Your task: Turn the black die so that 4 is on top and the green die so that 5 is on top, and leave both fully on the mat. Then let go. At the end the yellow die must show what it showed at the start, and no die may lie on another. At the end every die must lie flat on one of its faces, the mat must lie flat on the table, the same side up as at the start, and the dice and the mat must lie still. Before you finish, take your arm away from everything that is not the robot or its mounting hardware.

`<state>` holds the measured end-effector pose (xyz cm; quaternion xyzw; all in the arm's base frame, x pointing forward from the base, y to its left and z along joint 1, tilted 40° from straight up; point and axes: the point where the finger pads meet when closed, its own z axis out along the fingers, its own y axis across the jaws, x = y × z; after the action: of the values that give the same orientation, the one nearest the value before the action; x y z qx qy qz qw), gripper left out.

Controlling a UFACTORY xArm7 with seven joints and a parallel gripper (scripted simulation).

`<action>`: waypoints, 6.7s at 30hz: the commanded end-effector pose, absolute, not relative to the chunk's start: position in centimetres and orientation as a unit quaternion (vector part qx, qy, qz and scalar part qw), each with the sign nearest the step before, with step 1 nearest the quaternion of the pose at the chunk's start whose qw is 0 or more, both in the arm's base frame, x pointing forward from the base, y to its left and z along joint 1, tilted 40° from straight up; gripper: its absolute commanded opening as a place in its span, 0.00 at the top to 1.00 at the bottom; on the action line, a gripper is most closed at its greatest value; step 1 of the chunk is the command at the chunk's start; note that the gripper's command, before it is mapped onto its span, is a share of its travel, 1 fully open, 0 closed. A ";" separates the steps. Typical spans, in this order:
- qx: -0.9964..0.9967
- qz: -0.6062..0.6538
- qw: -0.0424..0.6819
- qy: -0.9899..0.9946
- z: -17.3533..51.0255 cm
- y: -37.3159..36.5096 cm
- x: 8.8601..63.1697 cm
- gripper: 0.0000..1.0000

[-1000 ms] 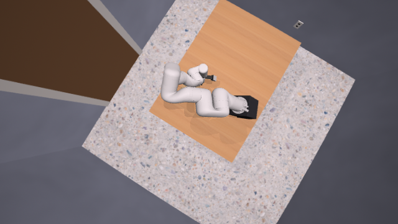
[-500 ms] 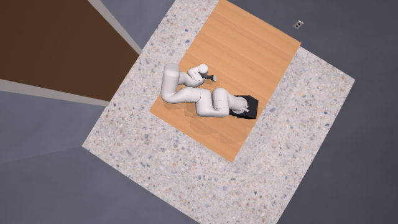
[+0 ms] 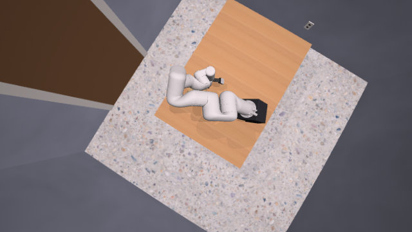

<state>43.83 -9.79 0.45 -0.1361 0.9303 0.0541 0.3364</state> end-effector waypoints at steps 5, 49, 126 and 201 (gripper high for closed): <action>-0.135 0.053 0.337 0.930 0.5 -9.9 43.8 0.53; -0.135 0.053 0.337 0.930 0.7 -9.9 43.6 0.73; 0.399 0.198 0.310 0.840 13.0 -7.2 43.8 0.73; 0.923 0.350 -0.059 0.146 17.3 14.1 43.7 0.73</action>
<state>43.80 13.97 17.28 0.9265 0.1506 0.3389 -0.0643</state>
